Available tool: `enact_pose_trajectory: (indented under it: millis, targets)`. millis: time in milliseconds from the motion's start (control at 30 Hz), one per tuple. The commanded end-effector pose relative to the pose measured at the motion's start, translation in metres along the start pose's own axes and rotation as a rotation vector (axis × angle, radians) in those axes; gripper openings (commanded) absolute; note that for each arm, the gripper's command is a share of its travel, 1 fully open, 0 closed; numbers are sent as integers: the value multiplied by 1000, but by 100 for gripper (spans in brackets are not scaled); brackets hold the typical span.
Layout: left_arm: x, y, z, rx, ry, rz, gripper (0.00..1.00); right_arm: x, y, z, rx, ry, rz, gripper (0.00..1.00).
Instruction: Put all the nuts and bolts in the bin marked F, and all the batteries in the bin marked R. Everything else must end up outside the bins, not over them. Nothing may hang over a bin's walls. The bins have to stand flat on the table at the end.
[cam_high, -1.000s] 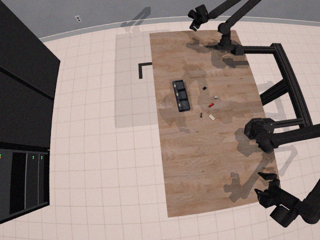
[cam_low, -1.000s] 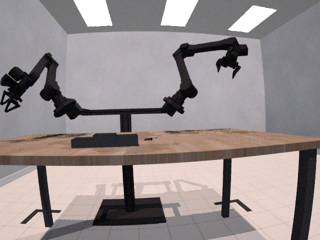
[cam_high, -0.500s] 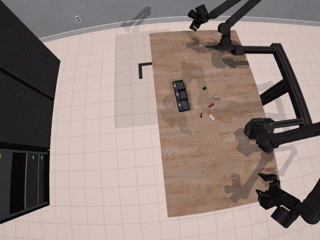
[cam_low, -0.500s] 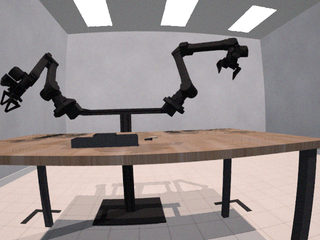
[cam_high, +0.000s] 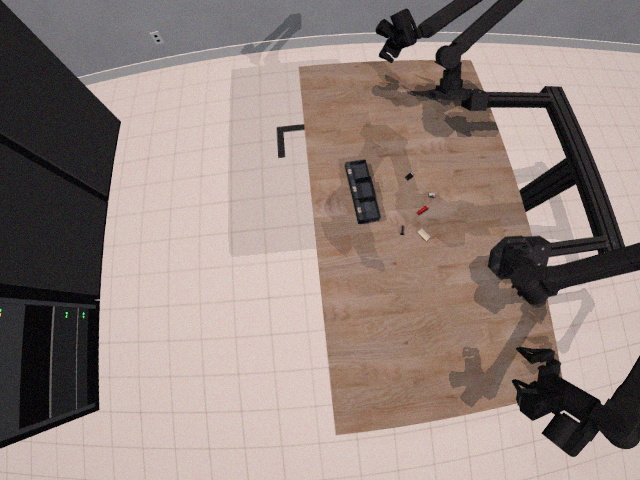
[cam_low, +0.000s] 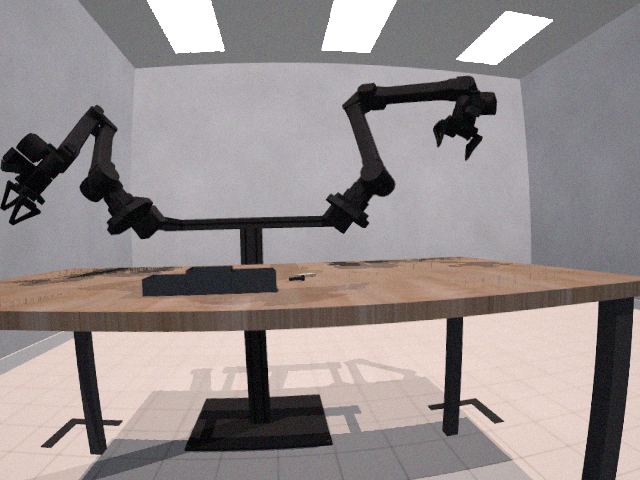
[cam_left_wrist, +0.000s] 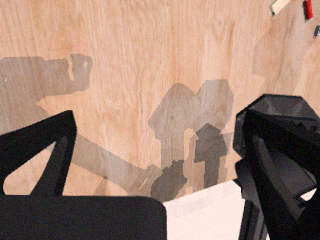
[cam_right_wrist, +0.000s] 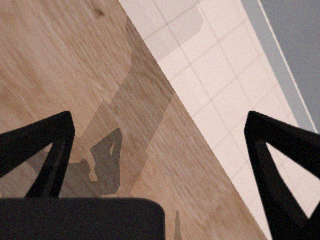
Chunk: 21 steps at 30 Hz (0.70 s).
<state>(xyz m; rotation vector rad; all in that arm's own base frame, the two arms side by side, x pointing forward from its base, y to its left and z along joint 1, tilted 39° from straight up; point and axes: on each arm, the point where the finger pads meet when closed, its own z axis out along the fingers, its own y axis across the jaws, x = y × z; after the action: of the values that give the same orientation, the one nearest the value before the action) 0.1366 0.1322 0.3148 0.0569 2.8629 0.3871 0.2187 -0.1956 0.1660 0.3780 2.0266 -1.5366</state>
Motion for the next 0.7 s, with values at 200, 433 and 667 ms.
enact_pose_trajectory:
  millis: [200, 433, 667]
  targets:
    - [-5, 9, -23, -44, -40, -9, 100, -2, -1, 0, 1, -3, 5, 100]
    - [-5, 9, -23, -44, -40, -9, 100, -2, -1, 0, 1, -3, 5, 100]
    - [-5, 9, -23, -44, -40, -9, 100, 0, 0, 0, 0, 0, 0, 100]
